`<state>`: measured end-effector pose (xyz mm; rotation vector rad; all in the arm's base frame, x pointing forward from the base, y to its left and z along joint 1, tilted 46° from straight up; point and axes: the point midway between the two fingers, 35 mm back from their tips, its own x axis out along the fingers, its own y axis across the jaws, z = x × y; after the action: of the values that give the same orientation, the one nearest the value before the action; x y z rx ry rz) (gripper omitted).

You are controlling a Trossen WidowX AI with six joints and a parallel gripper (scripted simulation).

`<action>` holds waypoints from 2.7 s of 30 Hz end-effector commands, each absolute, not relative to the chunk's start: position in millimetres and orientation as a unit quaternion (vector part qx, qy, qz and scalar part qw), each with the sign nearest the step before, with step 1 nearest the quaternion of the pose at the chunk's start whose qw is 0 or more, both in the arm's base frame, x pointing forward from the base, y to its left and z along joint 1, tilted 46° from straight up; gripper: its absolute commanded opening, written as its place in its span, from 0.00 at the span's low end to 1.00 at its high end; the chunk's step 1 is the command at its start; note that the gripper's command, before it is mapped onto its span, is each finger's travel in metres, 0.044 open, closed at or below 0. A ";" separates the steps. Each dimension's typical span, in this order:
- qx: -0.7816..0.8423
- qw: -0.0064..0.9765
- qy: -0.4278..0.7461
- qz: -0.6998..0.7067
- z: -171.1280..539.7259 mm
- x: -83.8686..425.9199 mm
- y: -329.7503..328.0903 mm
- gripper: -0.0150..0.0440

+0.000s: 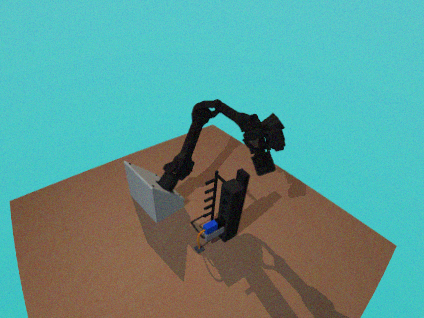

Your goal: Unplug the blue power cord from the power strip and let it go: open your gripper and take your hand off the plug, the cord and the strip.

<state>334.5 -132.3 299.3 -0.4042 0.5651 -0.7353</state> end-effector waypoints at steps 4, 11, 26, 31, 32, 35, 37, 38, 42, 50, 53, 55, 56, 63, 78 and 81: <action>-0.124 0.885 0.311 -0.323 263.5 354.1 -152.2 0.53; 0.077 0.850 0.447 -0.267 152.9 359.5 -154.3 0.53; 0.628 0.309 0.649 -0.298 4.5 274.7 -68.7 0.53; 0.661 0.227 0.644 -0.310 2.8 269.3 -60.6 0.53; 0.661 0.227 0.644 -0.310 2.8 269.3 -60.6 0.53; 0.661 0.227 0.644 -0.310 2.8 269.3 -60.6 0.53; 0.661 0.227 0.644 -0.310 2.8 269.3 -60.6 0.53; 0.661 0.227 0.644 -0.310 2.3 269.4 -61.1 0.53; 0.661 0.227 0.644 -0.310 4.2 269.8 -59.3 0.53; 0.661 0.227 0.644 -0.310 13.2 271.8 -50.6 0.53; 0.661 0.227 0.644 -0.310 16.7 272.4 -47.1 0.53; 0.661 0.227 0.644 -0.310 19.0 272.8 -44.8 0.53; 0.661 0.227 0.644 -0.310 20.1 272.9 -43.6 0.53; 0.661 0.226 0.645 -0.310 28.2 273.9 -35.3 0.53; 0.661 0.226 0.645 -0.309 23.4 273.9 -24.6 0.53; 0.661 0.226 0.645 -0.309 22.7 273.8 -23.8 0.53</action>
<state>274.0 -26.6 24.0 1.8168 1.7744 -0.8540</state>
